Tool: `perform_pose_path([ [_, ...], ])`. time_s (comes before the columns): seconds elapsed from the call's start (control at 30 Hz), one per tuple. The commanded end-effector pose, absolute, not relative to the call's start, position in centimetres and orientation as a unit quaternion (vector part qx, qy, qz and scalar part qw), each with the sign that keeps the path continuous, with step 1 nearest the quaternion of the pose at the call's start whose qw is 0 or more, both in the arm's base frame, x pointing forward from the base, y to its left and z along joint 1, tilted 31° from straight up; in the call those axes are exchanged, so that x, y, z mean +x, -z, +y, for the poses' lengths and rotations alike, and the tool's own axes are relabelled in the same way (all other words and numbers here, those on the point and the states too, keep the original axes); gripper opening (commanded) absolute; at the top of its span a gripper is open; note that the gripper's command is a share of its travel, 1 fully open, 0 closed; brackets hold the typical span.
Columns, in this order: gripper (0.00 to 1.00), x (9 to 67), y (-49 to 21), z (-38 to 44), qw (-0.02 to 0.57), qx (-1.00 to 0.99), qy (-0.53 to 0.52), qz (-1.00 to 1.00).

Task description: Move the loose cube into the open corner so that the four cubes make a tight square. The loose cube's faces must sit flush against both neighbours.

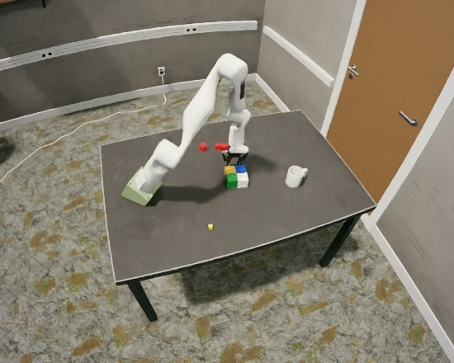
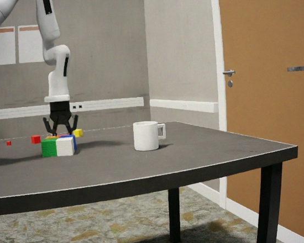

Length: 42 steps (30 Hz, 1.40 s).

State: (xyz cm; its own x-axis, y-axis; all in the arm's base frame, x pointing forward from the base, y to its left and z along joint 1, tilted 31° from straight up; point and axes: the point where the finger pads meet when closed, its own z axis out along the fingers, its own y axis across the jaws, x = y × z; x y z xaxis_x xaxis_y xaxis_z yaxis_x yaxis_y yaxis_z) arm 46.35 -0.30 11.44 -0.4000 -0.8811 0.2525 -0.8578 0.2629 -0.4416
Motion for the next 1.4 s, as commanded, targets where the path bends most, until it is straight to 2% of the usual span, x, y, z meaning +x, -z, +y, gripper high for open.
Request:
perform_pose_path([
  [0.0,0.56,46.35,-11.51,-0.33,0.023,-0.547,0.263,0.794],
  [1.37,0.56,46.16,-11.65,-0.78,0.023,-0.547,0.263,0.794],
])
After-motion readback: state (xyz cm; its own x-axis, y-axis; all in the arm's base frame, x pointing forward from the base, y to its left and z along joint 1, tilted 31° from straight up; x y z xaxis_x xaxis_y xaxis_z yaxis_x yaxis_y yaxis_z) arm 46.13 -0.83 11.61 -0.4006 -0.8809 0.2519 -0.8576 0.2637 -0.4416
